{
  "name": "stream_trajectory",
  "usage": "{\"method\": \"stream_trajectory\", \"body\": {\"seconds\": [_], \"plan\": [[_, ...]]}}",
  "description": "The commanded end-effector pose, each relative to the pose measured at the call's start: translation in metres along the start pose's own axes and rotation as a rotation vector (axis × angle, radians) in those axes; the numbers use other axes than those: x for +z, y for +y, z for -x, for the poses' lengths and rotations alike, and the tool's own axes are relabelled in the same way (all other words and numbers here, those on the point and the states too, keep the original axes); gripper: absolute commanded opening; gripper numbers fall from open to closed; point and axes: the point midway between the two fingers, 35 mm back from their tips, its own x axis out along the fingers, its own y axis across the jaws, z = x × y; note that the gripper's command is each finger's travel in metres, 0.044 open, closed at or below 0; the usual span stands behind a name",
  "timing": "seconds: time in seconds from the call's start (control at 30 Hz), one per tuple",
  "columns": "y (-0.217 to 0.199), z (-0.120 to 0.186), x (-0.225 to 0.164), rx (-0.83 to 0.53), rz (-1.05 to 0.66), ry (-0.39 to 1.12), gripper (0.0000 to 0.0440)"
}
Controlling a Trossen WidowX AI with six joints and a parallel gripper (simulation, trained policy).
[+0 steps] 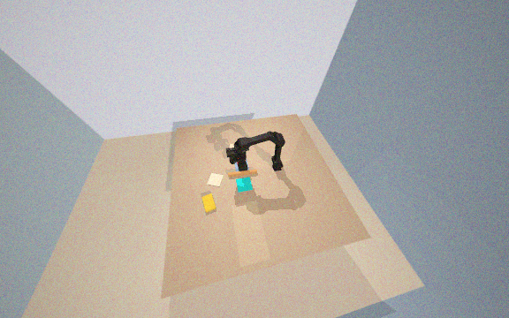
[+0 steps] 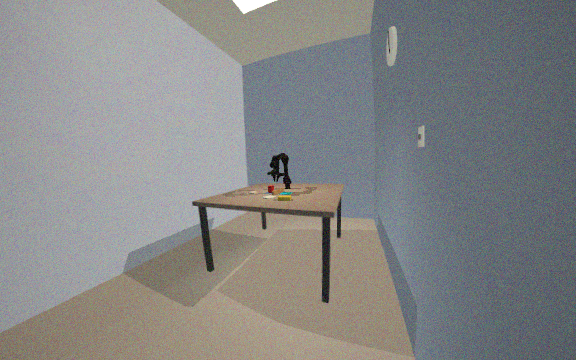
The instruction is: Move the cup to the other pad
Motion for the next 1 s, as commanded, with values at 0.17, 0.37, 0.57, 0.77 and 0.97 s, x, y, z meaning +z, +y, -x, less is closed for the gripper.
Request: {"method": "stream_trajectory", "body": {"seconds": [0.17, 0.37, 0.57, 0.77, 0.97], "plan": [[-0.015, -0.027, -0.003, -0.016, 0.030, 0.057, 0.0138], [-0.023, -0.045, -0.005, -0.017, 0.053, 0.083, 0.0151], [-0.029, -0.065, -0.007, -0.012, 0.086, 0.106, 0.0160], [-0.032, -0.088, -0.010, -0.001, 0.136, 0.125, 0.0166], [-0.032, -0.108, -0.013, 0.021, 0.210, 0.132, 0.0144]]}}
